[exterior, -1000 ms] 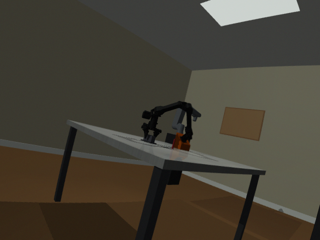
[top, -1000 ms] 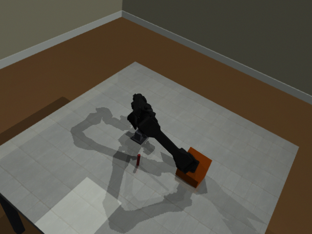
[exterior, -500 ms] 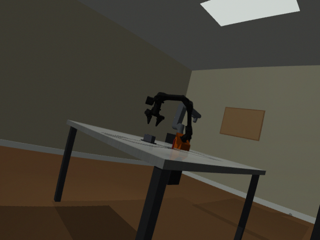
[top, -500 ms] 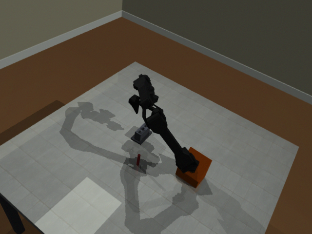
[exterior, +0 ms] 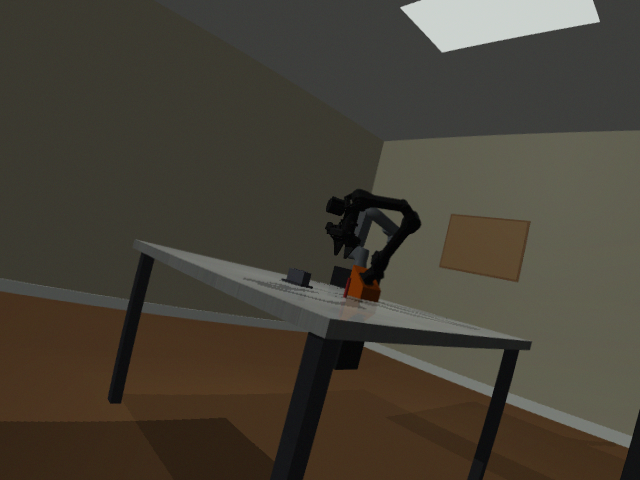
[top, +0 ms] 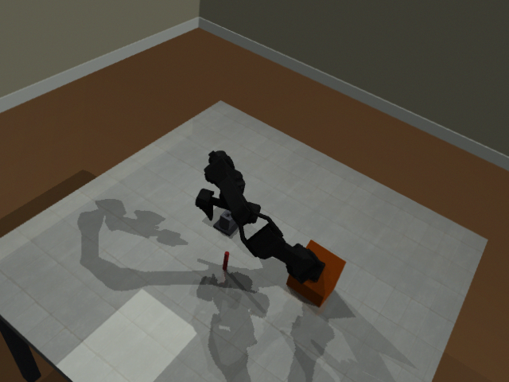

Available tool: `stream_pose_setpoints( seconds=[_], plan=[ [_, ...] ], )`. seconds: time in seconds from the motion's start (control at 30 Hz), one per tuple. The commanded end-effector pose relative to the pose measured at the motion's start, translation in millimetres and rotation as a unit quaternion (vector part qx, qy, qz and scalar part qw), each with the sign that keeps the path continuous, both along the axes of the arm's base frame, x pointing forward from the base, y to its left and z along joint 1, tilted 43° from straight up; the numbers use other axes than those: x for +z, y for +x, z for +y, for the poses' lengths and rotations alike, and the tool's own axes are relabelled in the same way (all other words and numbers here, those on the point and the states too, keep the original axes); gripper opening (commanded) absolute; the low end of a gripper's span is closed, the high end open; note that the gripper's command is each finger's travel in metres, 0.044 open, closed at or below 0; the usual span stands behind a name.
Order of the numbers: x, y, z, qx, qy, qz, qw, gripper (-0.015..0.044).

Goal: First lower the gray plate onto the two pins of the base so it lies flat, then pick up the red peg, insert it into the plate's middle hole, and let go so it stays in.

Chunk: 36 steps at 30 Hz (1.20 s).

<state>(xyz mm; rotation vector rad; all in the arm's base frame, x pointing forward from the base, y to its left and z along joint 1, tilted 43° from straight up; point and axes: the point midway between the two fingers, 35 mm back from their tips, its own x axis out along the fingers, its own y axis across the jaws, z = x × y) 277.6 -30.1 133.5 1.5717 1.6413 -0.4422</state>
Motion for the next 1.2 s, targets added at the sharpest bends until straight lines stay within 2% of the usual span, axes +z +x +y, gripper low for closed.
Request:
stream_pose_setpoints(
  seconds=[0.0,0.23,0.37,1.17],
  plan=[
    [14,-32,29,0.032,0.002,-0.025,0.999,0.0440],
    [15,-39,36,0.038,0.002,-0.030,0.999,0.0440],
    [-5,-39,56,0.038,0.002,-0.030,0.999,0.0440],
    [-33,-34,82,0.038,0.002,-0.031,0.999,0.0440]
  ],
)
